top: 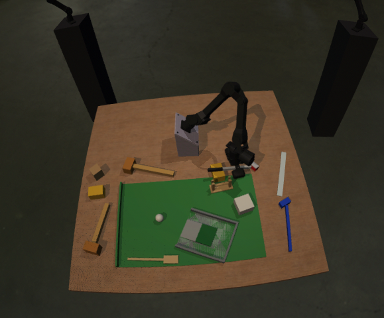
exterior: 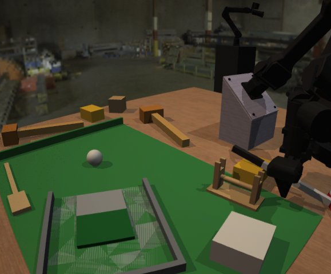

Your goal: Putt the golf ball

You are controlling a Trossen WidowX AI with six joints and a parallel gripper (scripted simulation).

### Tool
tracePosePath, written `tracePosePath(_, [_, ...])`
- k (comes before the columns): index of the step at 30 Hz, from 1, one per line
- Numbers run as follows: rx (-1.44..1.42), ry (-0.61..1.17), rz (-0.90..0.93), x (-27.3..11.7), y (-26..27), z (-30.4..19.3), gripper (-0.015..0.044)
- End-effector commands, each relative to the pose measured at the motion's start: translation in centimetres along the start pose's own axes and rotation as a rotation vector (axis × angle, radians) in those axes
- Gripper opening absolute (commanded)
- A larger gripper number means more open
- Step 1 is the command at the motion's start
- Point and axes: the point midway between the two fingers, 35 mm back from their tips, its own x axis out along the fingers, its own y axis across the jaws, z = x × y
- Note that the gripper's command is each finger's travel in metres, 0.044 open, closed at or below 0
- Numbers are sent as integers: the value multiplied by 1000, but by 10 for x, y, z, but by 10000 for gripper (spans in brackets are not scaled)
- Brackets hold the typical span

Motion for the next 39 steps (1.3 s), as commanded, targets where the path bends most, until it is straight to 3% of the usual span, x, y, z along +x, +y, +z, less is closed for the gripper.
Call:
tracePosePath(1, [-1,0,1,0,0,0,230])
tracePosePath(8, [-1,0,1,0,0,0,46])
tracePosePath(15, [-1,0,1,-1,0,0,0])
tracePosePath(32, [-2,5,0,-96,-1,5,0])
tracePosePath(39, [17,22,-15,-93,-6,1,0])
